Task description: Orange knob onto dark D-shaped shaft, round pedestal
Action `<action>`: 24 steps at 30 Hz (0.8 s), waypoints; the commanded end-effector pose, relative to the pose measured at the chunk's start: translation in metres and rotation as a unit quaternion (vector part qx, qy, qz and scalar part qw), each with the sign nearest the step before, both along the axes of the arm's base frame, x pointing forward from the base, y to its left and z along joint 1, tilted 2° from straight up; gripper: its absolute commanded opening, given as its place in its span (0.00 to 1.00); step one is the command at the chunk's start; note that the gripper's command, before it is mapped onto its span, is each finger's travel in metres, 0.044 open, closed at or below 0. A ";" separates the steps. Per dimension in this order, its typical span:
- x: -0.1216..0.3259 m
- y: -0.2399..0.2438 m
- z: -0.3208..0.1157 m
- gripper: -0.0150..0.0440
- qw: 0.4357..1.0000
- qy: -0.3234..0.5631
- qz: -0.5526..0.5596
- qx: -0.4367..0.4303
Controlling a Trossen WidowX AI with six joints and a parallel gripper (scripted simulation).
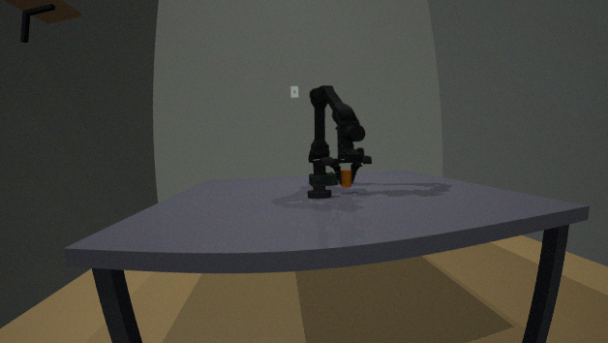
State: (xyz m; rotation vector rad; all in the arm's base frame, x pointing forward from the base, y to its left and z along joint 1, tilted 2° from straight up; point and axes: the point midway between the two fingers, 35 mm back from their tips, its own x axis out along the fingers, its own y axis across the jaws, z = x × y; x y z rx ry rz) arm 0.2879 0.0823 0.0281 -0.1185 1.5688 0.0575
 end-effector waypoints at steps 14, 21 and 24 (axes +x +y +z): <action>-0.004 0.009 0.110 0.25 1.000 -0.012 -0.001 0.002; -0.004 0.007 0.113 0.25 1.000 -0.012 -0.001 0.002; 0.001 0.001 0.110 0.25 1.000 -0.012 -0.001 0.002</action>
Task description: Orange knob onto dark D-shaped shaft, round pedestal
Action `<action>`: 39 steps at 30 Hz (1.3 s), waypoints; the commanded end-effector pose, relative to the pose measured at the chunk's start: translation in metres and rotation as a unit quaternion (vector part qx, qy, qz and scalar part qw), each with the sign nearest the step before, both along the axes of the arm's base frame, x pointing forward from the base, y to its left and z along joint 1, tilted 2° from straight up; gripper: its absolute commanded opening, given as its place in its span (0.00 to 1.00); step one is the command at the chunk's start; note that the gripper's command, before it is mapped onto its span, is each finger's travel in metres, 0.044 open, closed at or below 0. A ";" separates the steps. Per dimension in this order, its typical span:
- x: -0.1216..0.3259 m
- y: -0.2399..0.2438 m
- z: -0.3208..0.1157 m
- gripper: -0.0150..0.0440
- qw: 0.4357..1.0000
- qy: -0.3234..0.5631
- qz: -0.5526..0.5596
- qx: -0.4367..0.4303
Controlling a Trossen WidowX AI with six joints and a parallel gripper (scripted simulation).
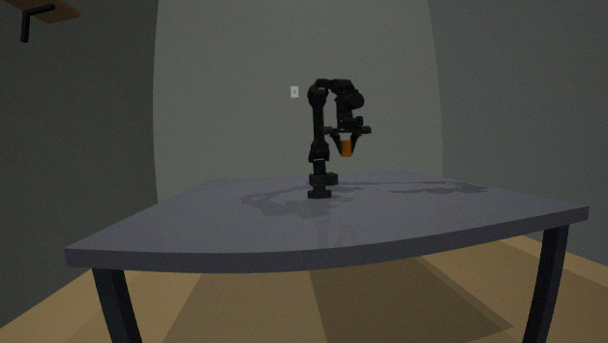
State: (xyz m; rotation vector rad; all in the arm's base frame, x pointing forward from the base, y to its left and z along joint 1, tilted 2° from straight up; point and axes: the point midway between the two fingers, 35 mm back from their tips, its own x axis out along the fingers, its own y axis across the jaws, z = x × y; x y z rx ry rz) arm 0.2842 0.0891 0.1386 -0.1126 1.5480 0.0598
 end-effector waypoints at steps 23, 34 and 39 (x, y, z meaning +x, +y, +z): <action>0.038 -0.062 -0.025 0.25 1.000 -0.003 0.000 -0.004; 0.050 -0.093 -0.037 0.25 1.000 -0.004 0.000 -0.005; 0.054 -0.108 -0.042 0.25 1.000 -0.004 0.000 -0.006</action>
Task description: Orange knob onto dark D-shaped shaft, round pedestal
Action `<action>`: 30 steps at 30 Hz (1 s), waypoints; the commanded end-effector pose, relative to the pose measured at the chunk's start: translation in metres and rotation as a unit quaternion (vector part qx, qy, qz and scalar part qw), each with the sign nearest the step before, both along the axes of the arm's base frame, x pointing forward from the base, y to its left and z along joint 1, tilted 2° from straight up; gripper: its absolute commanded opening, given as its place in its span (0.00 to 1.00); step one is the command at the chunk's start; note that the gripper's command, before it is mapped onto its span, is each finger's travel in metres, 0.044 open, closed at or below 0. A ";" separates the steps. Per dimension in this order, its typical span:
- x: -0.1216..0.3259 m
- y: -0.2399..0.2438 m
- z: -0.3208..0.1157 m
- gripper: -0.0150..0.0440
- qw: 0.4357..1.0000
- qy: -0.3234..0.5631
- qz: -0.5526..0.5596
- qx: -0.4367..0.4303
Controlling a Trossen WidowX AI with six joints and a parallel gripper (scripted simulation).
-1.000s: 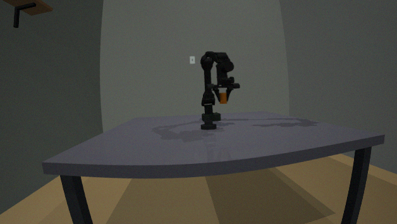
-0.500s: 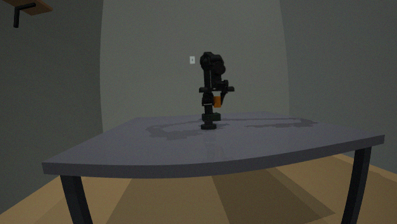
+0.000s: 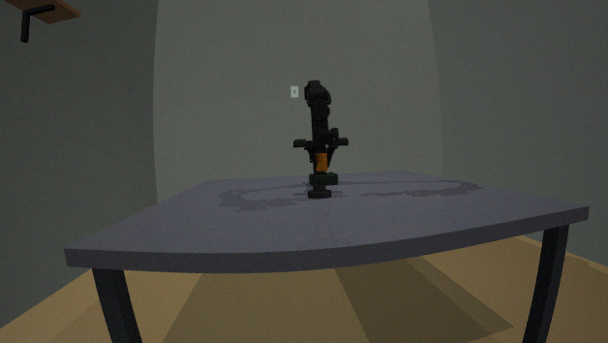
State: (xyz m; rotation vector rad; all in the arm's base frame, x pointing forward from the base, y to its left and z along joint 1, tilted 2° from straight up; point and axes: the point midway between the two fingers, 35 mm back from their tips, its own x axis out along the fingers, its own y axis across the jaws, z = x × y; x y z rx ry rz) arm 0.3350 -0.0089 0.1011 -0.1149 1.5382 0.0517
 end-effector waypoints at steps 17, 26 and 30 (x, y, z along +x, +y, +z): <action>0.004 -0.013 -0.031 0.25 1.000 0.001 0.001 -0.003; 0.005 -0.014 -0.030 0.25 1.000 0.001 0.000 -0.003; 0.005 -0.014 -0.030 0.25 1.000 0.001 0.000 -0.003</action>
